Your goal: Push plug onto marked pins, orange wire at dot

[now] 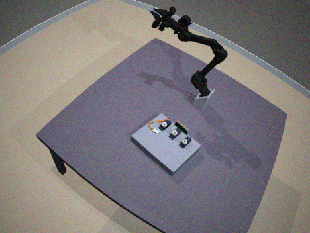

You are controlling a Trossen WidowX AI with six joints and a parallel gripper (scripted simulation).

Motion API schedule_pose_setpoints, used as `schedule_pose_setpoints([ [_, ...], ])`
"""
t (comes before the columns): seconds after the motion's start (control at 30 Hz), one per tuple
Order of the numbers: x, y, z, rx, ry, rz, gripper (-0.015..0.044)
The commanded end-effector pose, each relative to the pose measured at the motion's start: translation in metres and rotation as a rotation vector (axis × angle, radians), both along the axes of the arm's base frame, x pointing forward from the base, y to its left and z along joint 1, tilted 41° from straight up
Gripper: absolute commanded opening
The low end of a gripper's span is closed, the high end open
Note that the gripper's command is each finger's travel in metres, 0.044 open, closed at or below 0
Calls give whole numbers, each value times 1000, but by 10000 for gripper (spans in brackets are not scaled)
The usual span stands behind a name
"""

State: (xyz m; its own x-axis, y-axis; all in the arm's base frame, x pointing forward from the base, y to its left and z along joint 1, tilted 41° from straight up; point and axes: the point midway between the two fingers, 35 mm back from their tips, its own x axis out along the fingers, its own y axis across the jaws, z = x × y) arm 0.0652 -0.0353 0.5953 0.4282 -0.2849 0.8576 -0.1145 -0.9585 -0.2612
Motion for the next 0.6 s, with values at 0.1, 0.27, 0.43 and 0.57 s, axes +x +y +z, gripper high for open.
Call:
schedule_pose_setpoints([
  [0.1, -1, -22, -7, 126, -63, 180, 115],
  [0.27, 3, -35, -13, 214, -100, 311, 115],
  [0.43, 8, -48, -20, 307, -139, 441, 115],
  [0.57, 14, -58, -26, 384, -167, 543, 115],
])
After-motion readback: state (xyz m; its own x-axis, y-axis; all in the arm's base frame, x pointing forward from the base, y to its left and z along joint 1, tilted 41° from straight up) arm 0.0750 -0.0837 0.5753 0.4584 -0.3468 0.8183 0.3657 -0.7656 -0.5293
